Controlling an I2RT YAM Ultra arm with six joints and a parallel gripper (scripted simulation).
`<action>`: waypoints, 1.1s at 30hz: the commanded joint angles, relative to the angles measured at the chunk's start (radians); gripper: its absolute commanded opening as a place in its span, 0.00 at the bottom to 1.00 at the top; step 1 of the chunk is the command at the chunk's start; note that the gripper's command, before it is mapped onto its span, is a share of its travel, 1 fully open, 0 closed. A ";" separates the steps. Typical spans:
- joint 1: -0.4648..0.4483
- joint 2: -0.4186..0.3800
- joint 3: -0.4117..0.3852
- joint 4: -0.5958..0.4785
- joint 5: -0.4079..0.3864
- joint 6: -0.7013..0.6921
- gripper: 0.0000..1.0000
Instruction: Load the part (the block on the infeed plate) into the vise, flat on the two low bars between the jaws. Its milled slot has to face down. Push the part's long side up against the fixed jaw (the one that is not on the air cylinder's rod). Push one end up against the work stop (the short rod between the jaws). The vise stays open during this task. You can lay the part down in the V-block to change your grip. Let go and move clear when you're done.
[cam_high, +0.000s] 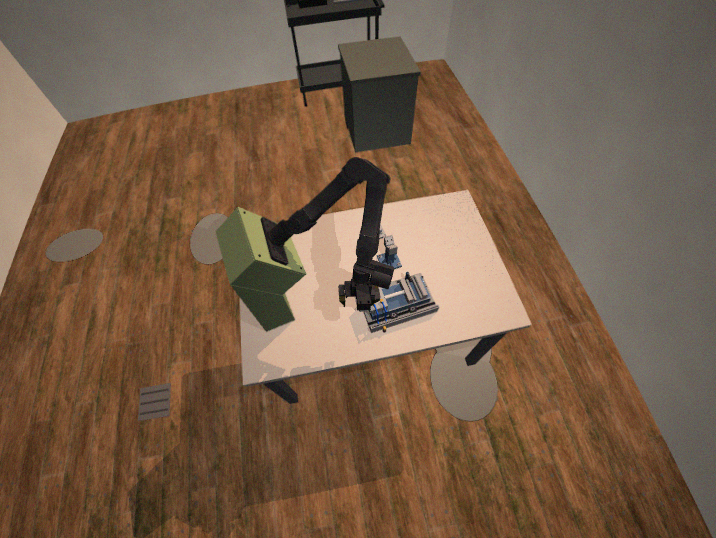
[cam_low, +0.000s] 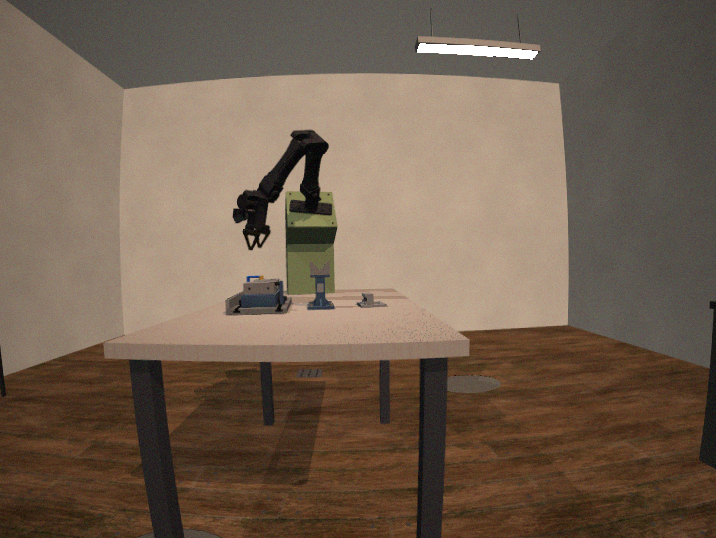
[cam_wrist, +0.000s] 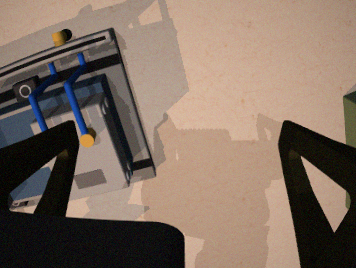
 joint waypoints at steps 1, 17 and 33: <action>-0.003 -0.016 0.028 0.013 0.042 -0.065 1.00; 0.249 -0.172 0.112 0.044 0.180 -0.355 1.00; 0.536 -0.346 0.212 0.076 0.339 -0.693 1.00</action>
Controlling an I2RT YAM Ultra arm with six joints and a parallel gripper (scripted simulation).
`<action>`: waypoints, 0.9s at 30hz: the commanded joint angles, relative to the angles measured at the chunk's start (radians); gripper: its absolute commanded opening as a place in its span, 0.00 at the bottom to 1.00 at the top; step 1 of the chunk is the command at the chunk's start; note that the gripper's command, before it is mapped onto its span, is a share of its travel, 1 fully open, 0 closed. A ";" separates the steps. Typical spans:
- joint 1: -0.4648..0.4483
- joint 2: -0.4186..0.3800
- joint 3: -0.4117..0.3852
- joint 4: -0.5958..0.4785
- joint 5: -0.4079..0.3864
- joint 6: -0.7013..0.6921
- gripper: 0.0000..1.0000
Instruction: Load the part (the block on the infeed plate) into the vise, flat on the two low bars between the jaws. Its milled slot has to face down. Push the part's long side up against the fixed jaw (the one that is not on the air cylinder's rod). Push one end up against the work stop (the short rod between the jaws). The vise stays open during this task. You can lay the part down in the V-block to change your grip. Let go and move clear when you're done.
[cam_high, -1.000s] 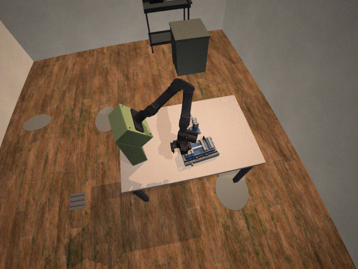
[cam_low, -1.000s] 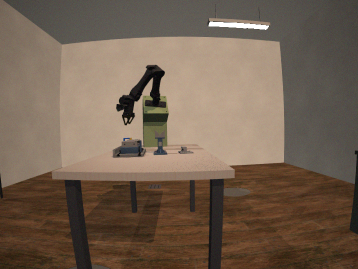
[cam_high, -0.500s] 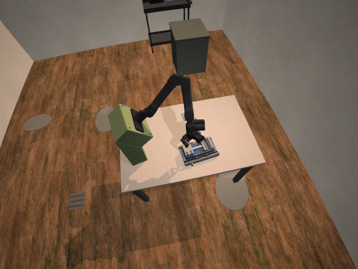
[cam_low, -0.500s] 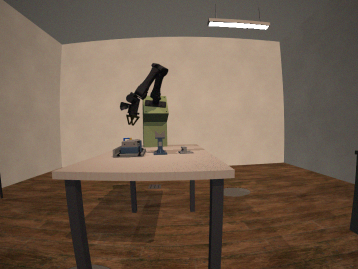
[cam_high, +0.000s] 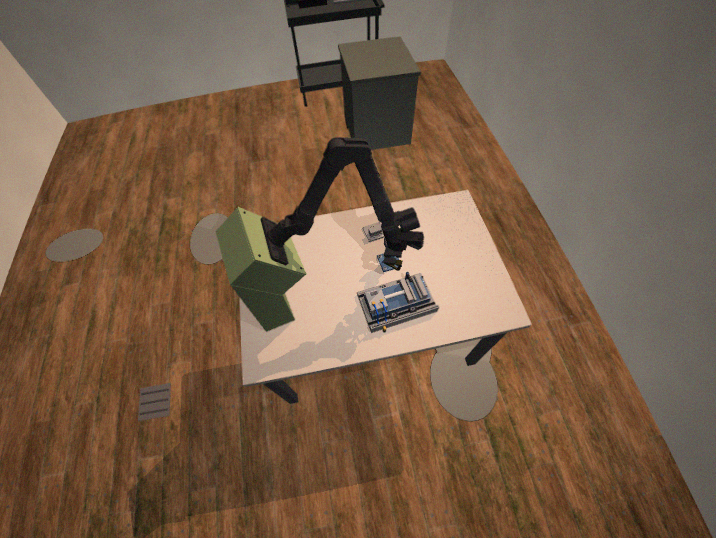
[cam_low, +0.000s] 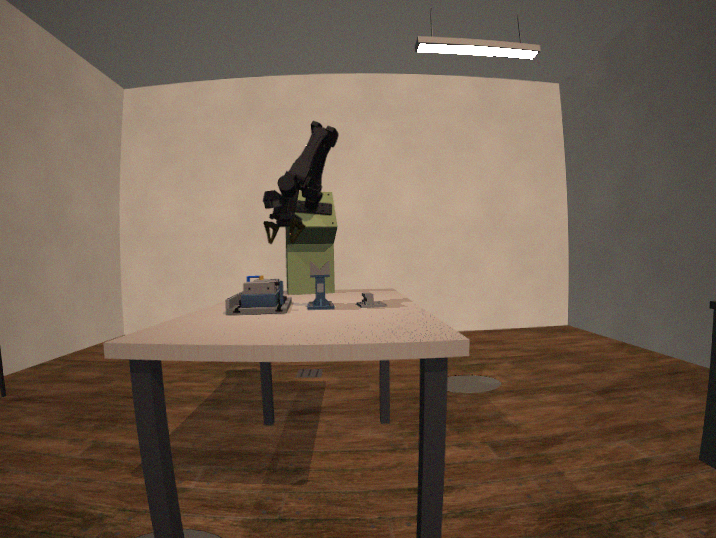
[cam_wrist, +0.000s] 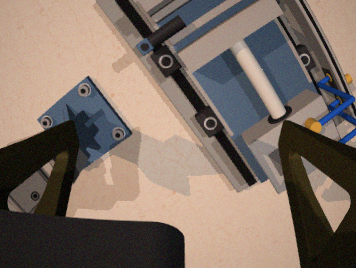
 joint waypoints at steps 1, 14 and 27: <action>0.009 -0.030 0.031 0.021 0.044 -0.075 1.00; 0.295 -0.207 0.131 0.054 0.199 -0.413 1.00; 0.507 -0.124 0.221 -0.071 0.309 -0.794 1.00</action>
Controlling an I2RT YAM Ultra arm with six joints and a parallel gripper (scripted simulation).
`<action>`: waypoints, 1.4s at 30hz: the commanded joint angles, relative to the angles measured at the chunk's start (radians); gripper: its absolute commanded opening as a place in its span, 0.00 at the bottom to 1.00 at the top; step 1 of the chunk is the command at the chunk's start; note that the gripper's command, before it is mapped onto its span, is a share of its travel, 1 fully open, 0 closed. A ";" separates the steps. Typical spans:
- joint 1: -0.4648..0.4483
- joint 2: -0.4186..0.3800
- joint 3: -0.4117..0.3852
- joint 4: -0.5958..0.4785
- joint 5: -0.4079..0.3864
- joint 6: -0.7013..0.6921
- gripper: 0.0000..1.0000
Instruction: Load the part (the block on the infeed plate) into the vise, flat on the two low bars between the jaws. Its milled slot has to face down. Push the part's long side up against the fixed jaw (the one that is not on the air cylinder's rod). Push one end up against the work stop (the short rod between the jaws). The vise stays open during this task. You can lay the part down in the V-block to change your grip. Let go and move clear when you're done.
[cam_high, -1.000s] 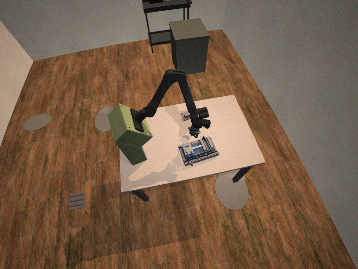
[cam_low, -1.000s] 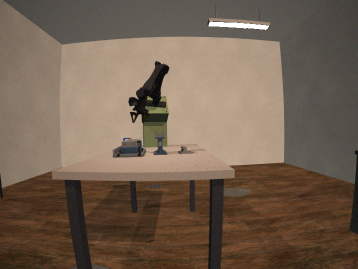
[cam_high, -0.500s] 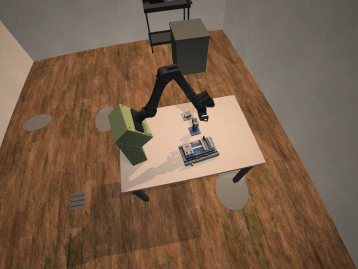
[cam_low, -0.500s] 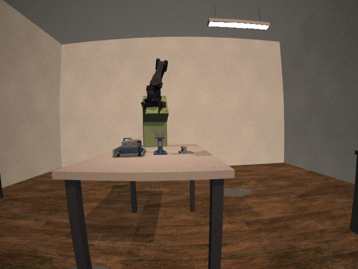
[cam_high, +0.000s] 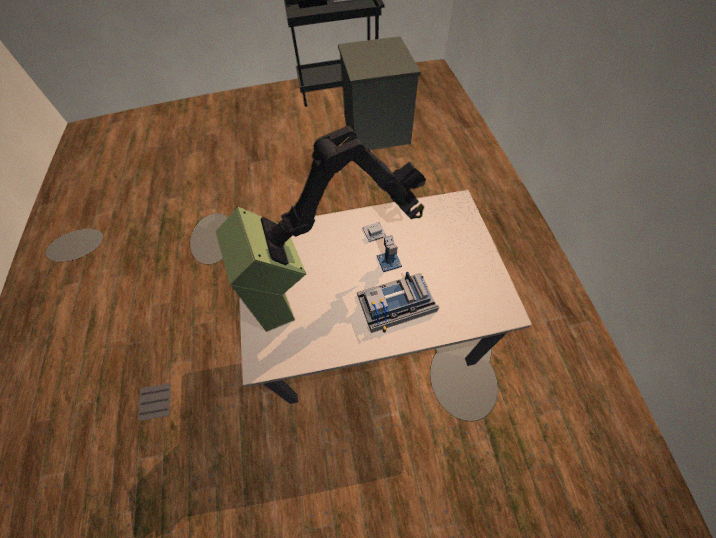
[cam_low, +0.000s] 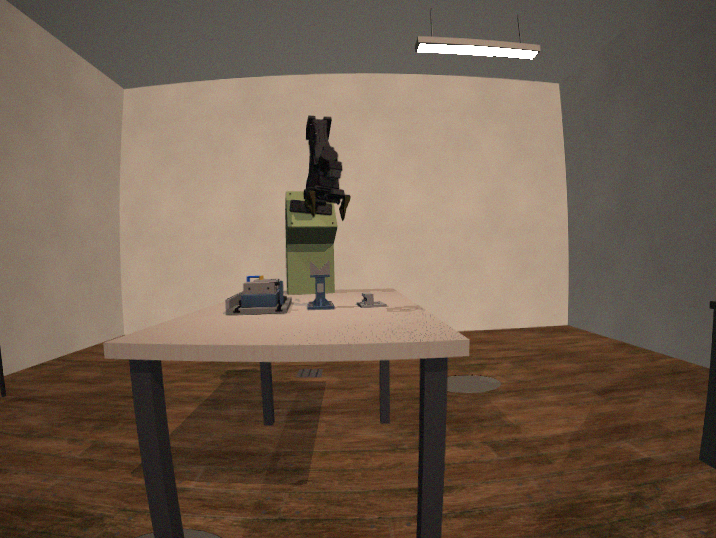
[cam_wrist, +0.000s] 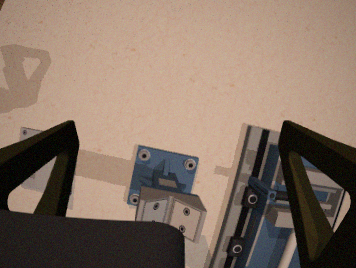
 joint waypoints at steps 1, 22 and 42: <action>0.046 0.031 0.045 -0.084 0.055 -0.165 1.00; 0.332 0.213 0.189 -0.350 0.252 -0.718 1.00; 0.513 0.335 0.288 -0.528 0.378 -1.065 1.00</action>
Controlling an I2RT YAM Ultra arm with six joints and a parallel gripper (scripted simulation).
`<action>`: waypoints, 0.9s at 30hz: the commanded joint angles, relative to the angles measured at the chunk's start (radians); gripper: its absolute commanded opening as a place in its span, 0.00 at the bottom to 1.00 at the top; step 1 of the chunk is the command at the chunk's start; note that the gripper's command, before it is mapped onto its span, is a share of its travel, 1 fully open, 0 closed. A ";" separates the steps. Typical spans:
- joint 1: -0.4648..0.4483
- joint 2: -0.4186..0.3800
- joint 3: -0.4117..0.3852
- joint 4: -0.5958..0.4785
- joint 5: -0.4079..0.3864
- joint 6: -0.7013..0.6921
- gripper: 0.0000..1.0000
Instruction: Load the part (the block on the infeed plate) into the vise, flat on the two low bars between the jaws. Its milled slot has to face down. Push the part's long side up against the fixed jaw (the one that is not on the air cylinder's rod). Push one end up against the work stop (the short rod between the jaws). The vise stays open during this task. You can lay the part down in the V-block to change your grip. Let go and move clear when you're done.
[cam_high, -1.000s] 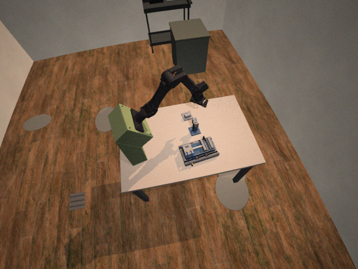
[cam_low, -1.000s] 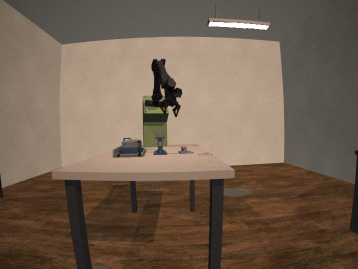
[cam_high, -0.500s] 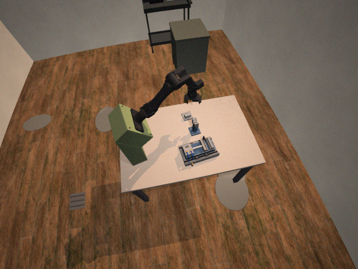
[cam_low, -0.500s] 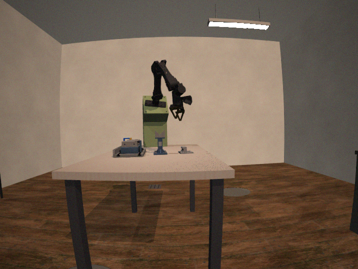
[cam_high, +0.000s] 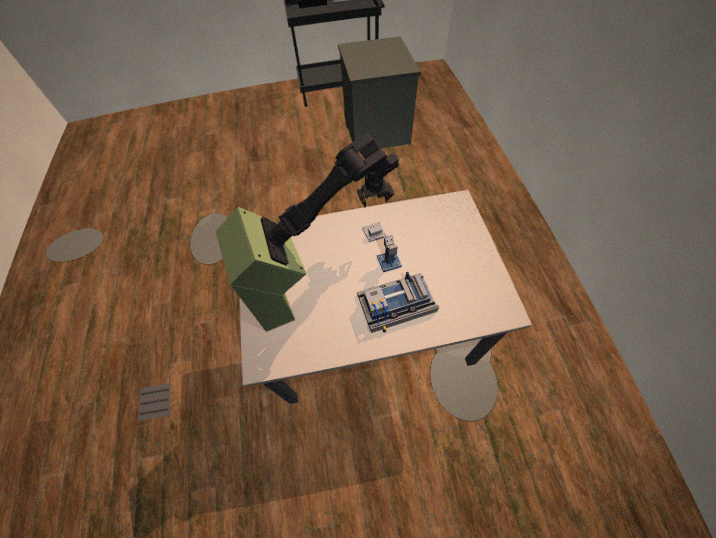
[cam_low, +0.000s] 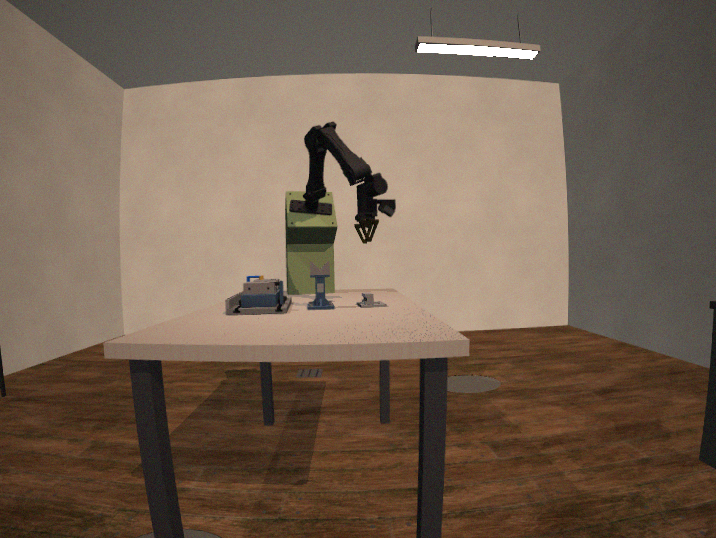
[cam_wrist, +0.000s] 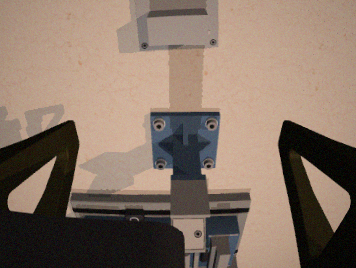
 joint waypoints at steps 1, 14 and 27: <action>0.015 -0.031 0.038 -0.046 0.020 -0.047 1.00; 0.017 -0.026 0.041 -0.051 0.014 -0.049 0.81; 0.017 -0.026 0.041 -0.052 0.014 -0.047 0.81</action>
